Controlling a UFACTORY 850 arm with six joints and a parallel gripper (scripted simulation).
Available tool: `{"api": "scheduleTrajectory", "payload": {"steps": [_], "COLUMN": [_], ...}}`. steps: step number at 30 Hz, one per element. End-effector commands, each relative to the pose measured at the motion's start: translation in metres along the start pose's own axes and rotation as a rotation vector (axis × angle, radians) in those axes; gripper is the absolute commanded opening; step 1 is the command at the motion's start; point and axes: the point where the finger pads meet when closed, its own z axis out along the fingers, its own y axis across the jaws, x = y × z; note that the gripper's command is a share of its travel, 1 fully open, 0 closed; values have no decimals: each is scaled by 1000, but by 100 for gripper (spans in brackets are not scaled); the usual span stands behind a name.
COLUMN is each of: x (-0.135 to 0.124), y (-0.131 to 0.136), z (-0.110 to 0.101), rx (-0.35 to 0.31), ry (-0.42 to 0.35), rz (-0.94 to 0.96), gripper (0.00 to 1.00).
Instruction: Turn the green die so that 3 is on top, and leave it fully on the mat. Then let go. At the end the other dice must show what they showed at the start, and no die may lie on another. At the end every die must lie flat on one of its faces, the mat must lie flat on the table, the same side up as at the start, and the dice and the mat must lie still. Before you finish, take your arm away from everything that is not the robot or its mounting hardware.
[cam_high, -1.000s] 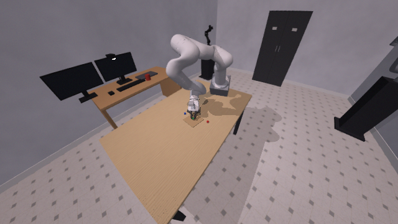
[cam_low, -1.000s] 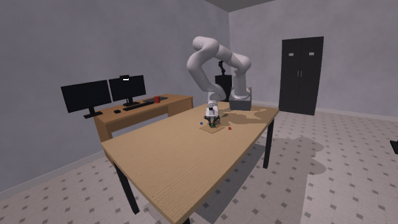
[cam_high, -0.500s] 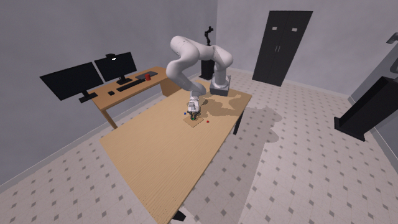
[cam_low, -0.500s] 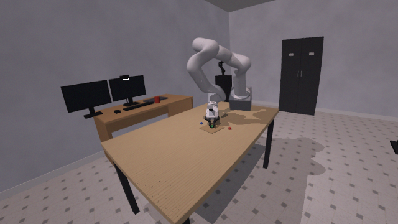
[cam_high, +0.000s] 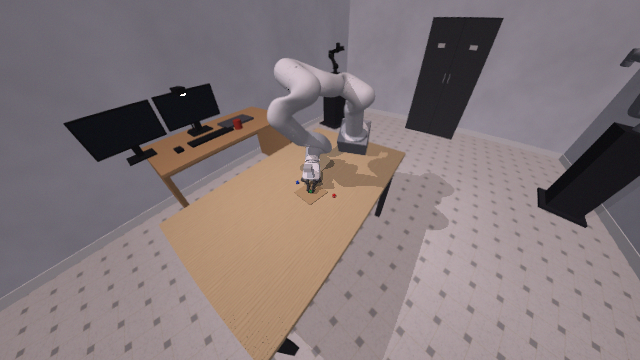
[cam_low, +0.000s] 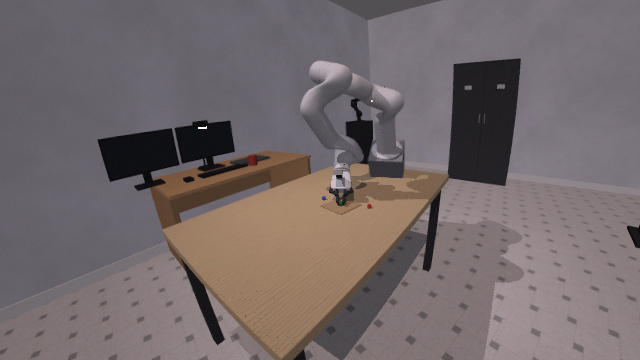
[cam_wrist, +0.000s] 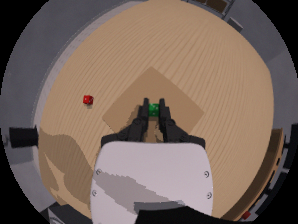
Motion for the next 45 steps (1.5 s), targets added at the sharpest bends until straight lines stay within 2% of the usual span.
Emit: {"api": "scheduleTrajectory", "payload": {"steps": [1,22,23,27,28,30,31,36,37,45], "x": [0,0,0,0,0,0,0,0,0,0], "y": [0,0,0,0,0,0,0,0,0,0], "z": [0,0,0,0,0,0,0,0,0,0], "rx": [0,0,0,0,0,0,0,0,0,0], "ry": [1,1,1,1,1,1,1,1,1,1], "rz": [0,0,0,0,0,0,0,0,0,0], "gripper": [11,11,15,15,19,19,23,27,31,31]}}
